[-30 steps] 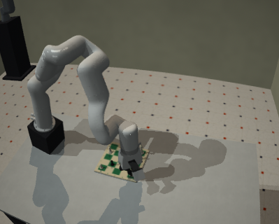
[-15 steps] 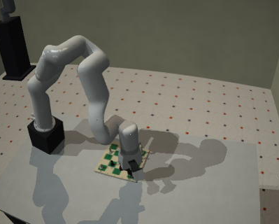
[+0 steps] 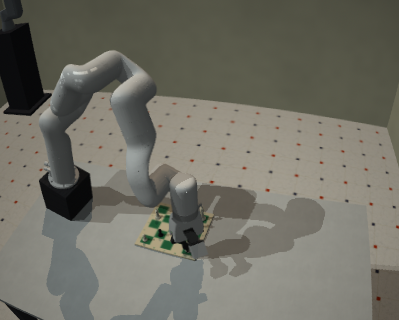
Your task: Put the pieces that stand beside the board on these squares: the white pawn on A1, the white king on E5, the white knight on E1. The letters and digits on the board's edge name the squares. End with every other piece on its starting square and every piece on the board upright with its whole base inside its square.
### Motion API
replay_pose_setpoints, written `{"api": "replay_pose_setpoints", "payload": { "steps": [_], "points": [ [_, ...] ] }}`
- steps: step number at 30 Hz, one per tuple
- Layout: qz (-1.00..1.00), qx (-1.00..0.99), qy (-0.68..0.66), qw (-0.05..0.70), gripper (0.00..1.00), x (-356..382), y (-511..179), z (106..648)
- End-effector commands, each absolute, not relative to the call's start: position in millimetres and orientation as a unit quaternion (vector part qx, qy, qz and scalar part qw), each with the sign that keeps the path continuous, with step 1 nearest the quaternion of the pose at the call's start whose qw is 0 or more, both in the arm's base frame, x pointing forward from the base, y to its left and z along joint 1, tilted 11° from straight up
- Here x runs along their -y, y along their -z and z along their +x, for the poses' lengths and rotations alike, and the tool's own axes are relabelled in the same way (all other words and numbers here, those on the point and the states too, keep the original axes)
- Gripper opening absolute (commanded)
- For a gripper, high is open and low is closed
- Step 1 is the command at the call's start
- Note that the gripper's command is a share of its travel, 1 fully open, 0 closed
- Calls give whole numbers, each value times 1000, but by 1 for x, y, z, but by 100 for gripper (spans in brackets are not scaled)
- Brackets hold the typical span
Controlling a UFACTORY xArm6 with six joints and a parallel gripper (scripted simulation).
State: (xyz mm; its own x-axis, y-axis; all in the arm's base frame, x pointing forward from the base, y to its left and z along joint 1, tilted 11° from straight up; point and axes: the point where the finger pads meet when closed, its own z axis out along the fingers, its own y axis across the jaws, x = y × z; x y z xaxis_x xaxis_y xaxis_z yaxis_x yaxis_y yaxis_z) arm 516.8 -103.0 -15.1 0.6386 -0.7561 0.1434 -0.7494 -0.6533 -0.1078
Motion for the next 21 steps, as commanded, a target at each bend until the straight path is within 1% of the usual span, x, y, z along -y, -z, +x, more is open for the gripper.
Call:
{"api": "replay_pose_setpoints", "payload": {
  "steps": [1, 5, 6, 8, 9, 11, 12, 21],
  "points": [
    [-905, -416, 90, 20, 15, 103, 13, 518],
    [-905, -416, 90, 20, 15, 103, 13, 518],
    [-905, -416, 90, 20, 22, 103, 13, 518],
    [-905, -416, 90, 20, 22, 103, 13, 518],
    [-905, -416, 90, 20, 30, 103, 13, 518],
    [-905, -416, 90, 20, 30, 103, 13, 518],
    [-905, -416, 90, 20, 37, 103, 13, 518],
    [-905, -416, 90, 20, 37, 103, 13, 518]
  ]
}}
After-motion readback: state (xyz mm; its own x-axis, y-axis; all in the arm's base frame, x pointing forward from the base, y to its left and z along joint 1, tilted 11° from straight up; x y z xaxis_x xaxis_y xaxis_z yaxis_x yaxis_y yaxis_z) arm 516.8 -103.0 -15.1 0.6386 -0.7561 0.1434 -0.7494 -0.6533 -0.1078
